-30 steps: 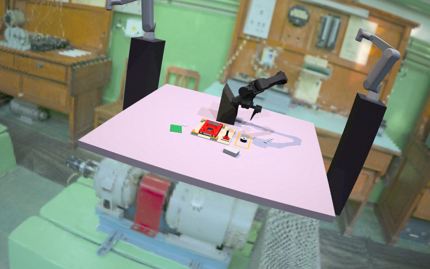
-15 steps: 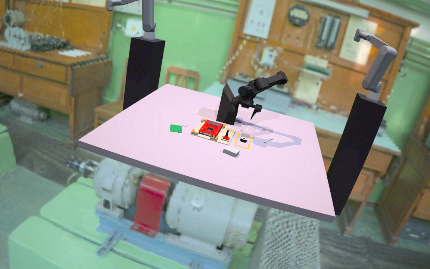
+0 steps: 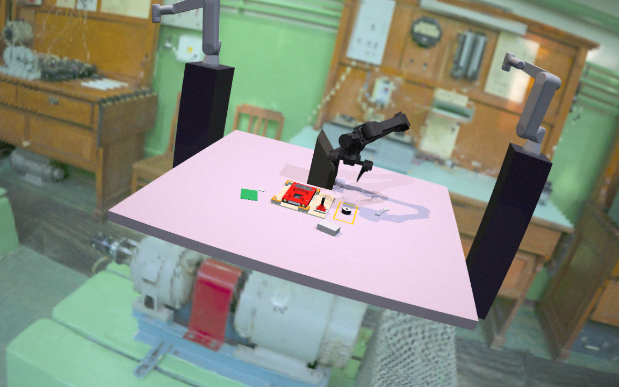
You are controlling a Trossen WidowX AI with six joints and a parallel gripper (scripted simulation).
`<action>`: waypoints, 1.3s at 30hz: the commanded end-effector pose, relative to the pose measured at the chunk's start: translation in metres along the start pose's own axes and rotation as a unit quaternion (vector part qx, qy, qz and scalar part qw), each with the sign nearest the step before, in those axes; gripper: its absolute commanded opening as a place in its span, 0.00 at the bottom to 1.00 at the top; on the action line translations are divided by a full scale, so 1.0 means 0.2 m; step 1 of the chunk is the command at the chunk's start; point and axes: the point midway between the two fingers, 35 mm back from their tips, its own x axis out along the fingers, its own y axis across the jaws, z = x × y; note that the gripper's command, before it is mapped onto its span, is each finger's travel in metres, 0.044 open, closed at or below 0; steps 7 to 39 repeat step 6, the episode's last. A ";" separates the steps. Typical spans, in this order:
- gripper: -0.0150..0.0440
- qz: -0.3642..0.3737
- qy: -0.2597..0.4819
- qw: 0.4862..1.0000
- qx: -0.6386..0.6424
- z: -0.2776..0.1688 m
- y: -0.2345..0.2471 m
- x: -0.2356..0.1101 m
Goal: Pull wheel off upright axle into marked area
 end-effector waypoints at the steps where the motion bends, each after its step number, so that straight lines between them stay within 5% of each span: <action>1: 1.00 -0.001 0.001 1.000 -0.001 0.00 0.00 0.00; 39: 1.00 -0.001 0.001 1.000 -0.001 0.00 0.00 0.00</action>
